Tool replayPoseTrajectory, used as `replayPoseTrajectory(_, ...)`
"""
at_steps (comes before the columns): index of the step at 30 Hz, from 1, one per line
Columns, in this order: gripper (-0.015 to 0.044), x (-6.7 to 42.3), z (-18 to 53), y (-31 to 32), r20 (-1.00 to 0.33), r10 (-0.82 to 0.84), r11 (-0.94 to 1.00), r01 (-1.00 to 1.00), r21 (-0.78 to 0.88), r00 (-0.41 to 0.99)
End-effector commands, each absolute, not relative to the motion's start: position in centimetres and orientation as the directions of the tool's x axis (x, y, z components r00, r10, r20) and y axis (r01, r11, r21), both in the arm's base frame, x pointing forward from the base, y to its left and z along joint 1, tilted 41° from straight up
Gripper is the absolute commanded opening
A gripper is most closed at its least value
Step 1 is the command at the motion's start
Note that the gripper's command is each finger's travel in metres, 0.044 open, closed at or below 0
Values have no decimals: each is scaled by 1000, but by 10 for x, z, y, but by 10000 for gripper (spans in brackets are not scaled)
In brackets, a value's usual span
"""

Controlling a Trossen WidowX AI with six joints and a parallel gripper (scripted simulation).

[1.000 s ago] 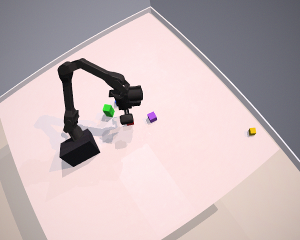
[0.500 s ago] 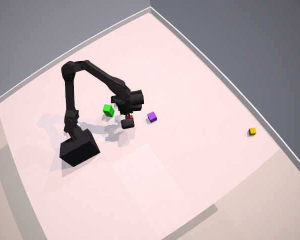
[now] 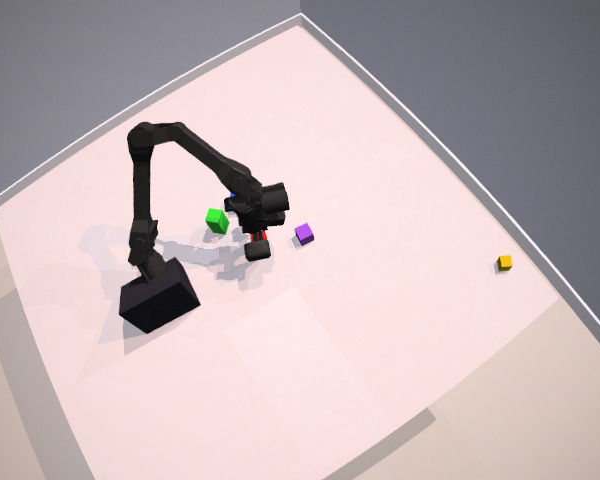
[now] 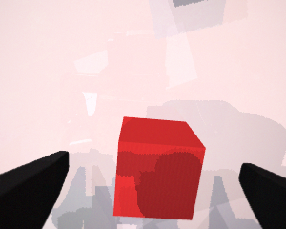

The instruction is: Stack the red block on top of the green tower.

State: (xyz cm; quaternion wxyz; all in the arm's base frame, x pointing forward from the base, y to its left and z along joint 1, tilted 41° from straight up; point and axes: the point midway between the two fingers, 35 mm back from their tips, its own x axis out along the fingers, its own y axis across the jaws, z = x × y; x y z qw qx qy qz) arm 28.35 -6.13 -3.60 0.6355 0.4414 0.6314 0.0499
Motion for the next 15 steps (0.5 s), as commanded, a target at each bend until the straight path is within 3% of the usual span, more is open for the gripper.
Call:
replayPoseTrajectory(1,440,283,-42,-55,-753,629,597,501,626,190)
replayPoseTrajectory(15,440,285,-52,-46,-752,631,597,501,627,191)
